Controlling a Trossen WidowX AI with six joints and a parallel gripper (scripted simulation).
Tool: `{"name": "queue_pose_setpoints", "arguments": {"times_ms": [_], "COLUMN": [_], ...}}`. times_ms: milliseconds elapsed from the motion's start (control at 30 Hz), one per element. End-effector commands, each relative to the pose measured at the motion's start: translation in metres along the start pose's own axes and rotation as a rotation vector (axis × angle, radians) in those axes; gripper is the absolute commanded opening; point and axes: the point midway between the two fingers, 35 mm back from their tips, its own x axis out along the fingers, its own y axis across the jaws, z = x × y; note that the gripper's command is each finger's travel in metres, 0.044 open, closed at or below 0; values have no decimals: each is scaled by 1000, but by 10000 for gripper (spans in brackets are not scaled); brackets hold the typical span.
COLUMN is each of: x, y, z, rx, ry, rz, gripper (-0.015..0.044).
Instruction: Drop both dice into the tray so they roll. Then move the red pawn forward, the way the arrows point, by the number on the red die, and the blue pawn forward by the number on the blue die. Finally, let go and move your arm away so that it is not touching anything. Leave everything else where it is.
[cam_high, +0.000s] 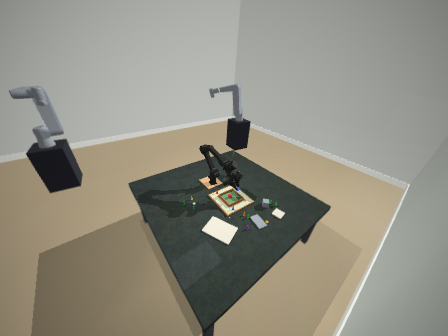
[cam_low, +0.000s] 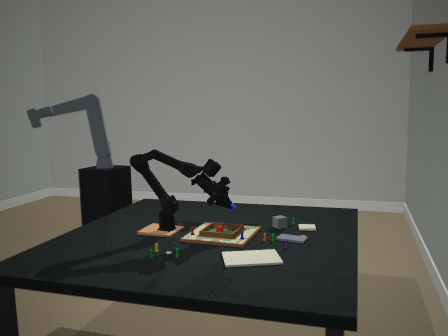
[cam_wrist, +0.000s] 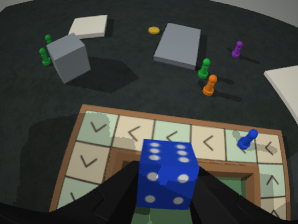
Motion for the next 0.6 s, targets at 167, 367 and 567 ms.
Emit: {"name": "queue_pose_setpoints", "arguments": {"times_ms": [167,367,567], "x": [0,0,0], "y": [0,0,0], "z": [-2,-2,-2], "rx": [-1,-1,-1], "ry": [5,5,5], "rz": [0,0,0], "gripper": [0,26,184]}}
